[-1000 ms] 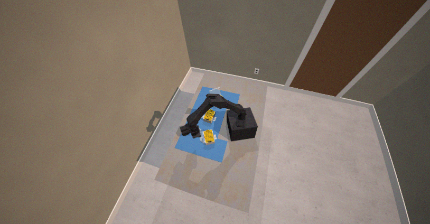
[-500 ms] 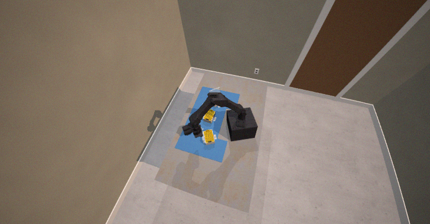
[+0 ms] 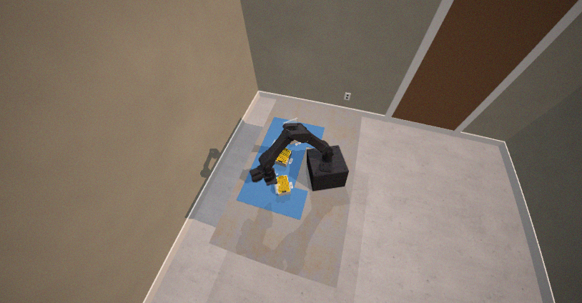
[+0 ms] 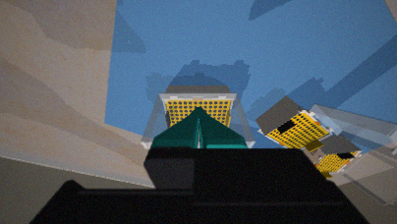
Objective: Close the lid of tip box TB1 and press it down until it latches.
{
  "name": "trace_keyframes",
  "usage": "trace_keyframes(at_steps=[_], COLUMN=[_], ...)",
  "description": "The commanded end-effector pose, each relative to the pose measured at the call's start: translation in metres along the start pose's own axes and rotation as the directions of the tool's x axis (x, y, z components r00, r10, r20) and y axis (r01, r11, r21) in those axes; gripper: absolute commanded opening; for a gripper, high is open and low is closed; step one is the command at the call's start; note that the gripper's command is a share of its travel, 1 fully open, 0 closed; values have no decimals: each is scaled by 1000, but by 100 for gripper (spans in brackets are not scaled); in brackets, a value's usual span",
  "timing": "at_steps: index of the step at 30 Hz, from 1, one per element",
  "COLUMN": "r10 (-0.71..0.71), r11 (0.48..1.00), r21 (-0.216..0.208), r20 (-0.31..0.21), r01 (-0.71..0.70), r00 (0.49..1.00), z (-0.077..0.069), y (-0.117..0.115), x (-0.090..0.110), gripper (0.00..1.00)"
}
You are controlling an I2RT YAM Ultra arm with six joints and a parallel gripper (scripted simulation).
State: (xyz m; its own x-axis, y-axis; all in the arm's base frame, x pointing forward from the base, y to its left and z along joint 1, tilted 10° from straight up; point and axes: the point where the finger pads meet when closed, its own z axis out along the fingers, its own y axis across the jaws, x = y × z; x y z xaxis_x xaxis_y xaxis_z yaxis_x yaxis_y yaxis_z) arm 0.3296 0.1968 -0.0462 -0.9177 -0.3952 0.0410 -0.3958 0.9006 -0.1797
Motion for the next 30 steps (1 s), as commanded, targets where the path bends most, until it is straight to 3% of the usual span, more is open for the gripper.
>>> trace_keyframes(at_steps=[1,30], r10=[4,4], r11=[1000,1000], r21=[-9,-9], r20=[38,37], r01=[-4,-4], r00=[999,999], z=[-12,-16], y=[1,1], x=[-4,32], gripper=[0,0])
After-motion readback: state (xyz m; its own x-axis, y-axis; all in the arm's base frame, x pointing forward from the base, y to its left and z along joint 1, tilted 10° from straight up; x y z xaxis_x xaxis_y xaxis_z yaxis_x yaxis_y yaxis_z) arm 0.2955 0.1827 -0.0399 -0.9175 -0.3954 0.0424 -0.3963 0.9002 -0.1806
